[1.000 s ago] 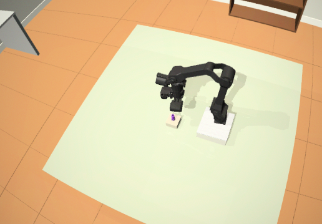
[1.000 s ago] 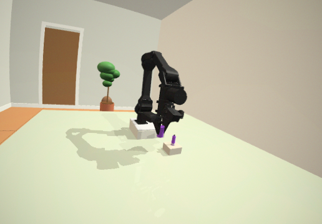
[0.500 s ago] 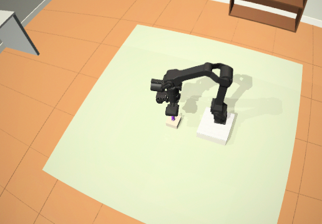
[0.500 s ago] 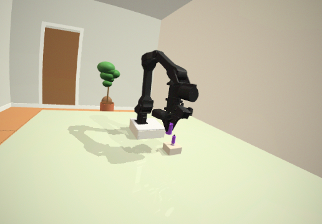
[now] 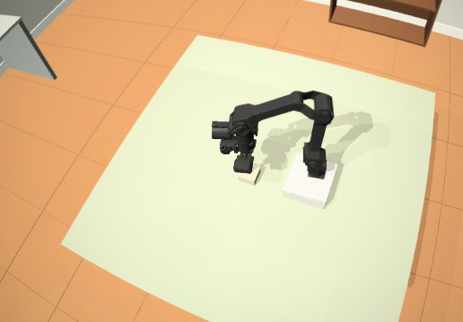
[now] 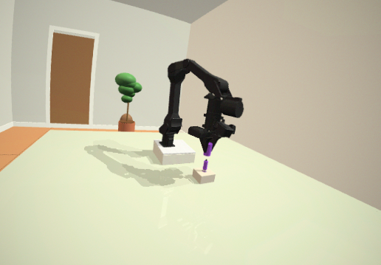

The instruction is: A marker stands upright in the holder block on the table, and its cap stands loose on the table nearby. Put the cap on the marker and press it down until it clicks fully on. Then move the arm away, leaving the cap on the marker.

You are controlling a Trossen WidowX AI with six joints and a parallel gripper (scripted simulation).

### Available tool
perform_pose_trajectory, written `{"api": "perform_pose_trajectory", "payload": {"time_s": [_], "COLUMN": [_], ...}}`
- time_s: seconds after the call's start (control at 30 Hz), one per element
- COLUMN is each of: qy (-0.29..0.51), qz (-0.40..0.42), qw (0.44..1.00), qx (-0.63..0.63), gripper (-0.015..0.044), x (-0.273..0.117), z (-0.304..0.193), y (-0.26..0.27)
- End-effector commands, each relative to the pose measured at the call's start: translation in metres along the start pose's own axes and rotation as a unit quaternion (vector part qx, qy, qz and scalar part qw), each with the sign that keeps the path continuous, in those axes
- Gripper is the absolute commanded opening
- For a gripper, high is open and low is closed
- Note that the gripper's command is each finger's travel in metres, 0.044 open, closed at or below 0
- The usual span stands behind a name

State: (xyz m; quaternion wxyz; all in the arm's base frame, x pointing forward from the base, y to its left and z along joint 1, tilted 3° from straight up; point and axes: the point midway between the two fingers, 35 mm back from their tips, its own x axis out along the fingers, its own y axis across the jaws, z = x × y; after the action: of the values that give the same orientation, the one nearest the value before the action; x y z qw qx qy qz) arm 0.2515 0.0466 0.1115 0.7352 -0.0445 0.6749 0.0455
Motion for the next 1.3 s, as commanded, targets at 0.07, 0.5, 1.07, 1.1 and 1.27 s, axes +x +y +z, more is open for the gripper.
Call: {"api": "perform_pose_trajectory", "payload": {"time_s": [0.07, 0.5, 1.07, 1.1, 1.27], "qy": [-0.001, -0.001, -0.001, -0.001, -0.001], "qz": [-0.002, -0.002, -0.002, -0.002, -0.002], "qw": [1.000, 1.000, 1.000, 1.000, 1.000], "qx": [0.003, 0.003, 0.003, 0.003, 0.003], "gripper": [0.0000, 0.0000, 0.0000, 0.0000, 0.0000], "x": [0.004, 0.019, 0.047, 0.048, 0.055], "z": [0.002, 0.003, 0.003, 0.003, 0.002], "y": [0.000, 0.000, 0.000, 0.000, 0.000]}}
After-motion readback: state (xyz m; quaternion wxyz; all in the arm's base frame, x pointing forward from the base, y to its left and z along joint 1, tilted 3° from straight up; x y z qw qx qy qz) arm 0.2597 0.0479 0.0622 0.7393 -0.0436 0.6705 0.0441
